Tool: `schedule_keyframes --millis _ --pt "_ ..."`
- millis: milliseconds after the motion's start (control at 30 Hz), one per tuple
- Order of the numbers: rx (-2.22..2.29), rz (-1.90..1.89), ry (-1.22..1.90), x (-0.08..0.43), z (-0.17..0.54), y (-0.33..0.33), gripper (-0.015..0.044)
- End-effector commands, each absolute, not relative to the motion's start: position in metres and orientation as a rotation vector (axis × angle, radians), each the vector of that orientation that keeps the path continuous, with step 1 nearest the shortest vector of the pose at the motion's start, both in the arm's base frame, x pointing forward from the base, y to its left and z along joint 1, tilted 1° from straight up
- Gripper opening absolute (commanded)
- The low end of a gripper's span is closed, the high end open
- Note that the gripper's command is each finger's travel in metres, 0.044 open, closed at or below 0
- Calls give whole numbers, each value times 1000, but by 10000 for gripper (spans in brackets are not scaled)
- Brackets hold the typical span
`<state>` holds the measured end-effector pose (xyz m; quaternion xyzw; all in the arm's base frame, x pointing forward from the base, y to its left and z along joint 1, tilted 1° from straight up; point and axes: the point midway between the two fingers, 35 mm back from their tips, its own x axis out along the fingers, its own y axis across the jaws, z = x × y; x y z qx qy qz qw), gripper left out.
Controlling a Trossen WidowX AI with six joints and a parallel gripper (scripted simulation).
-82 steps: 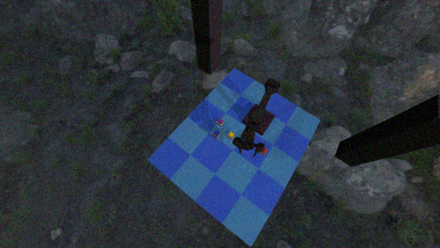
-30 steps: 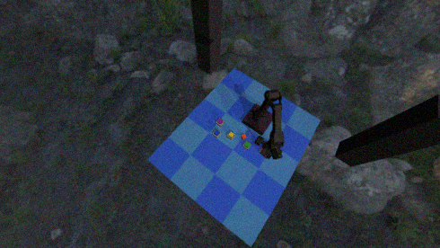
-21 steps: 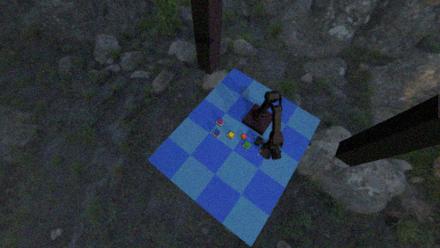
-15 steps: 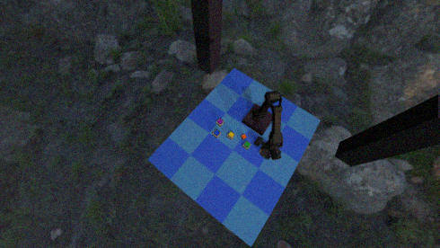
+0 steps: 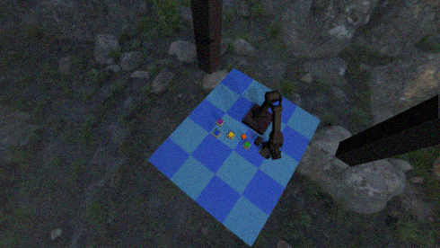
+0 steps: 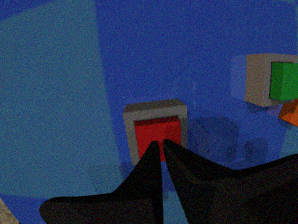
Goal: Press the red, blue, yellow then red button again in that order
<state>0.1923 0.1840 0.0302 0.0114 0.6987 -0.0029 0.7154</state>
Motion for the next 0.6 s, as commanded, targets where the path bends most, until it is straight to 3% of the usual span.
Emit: schedule_keyframes --millis 0,167,333,567 --pt "31 -9 1539 193 56 184 20" --pt "31 -9 1539 193 62 184 20" --pt "31 -9 1539 191 118 183 20" --pt "30 -10 1538 207 122 171 20"
